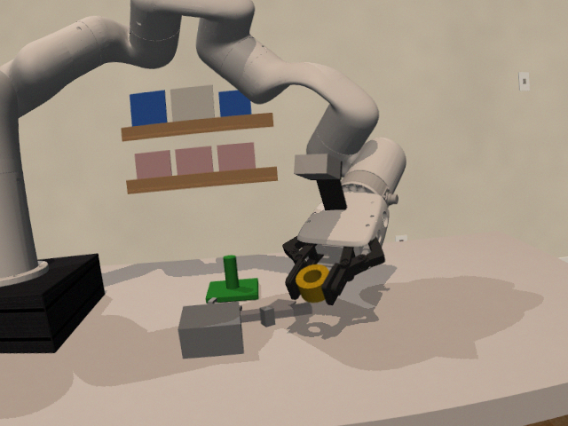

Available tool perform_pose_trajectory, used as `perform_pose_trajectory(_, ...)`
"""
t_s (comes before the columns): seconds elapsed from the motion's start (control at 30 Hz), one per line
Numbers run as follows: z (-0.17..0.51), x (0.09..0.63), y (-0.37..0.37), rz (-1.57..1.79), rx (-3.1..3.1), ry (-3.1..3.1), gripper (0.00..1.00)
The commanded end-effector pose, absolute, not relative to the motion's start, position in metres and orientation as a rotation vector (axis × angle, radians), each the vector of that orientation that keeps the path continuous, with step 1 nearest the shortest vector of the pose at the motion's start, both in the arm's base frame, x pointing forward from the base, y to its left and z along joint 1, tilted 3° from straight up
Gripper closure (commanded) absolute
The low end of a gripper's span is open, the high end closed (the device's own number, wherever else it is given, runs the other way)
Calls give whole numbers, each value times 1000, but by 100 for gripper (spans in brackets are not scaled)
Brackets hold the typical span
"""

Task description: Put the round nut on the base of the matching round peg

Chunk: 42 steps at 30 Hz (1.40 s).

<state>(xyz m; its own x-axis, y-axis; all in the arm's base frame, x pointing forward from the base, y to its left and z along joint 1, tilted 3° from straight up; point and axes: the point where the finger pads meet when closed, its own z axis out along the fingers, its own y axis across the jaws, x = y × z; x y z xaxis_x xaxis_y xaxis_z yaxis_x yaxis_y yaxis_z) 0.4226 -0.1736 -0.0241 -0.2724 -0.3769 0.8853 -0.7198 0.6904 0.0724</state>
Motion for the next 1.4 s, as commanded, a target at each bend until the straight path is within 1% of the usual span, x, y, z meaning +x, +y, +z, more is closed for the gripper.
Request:
perform_pose_trajectory(0.0, -22, 424, -174, 435, 851, -1888, 100)
perform_pose_trajectory(0.87, -20, 426, -174, 462, 839, -1869, 100)
perform_pose_trajectory(1.37, -67, 425, -172, 462, 839, -1869, 100)
